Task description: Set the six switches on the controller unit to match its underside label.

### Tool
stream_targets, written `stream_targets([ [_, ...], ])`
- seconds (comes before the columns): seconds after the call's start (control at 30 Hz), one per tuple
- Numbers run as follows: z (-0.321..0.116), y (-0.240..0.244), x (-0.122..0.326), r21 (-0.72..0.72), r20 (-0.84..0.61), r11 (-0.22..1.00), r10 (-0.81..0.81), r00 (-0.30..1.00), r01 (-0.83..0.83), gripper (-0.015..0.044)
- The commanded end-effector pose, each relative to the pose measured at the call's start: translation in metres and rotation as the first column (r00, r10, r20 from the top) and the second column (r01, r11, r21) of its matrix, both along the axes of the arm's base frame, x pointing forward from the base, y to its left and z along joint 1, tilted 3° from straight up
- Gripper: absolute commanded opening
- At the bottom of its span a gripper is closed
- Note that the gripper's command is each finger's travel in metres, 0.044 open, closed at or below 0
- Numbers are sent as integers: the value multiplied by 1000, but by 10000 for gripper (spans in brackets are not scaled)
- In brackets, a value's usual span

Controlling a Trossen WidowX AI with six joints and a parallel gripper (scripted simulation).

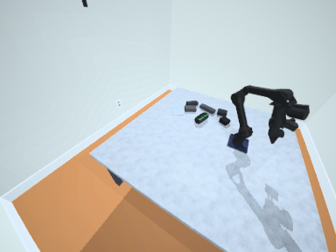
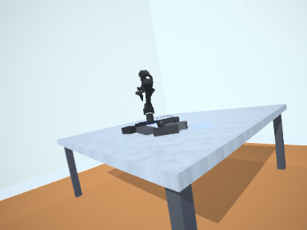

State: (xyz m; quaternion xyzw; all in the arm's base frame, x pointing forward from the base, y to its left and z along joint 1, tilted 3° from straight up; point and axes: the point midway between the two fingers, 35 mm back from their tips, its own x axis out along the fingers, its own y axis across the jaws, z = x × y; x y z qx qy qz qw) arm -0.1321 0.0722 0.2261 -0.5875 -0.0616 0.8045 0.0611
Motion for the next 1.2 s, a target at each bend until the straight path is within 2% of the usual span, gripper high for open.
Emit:
stream_targets([
  [0.0,0,0,0,0,0,1000,0,1000,0,374],
  [0.13,0,3,0,1,4,1000,-13,1000,13,269],
  [0.47,6,55,10,5,63,981,-194,979,195,6],
  [0.8,9,110,40,1,118,930,-364,924,367,0],
  [1.17,7,159,101,-1,179,828,-551,815,561,0],
])
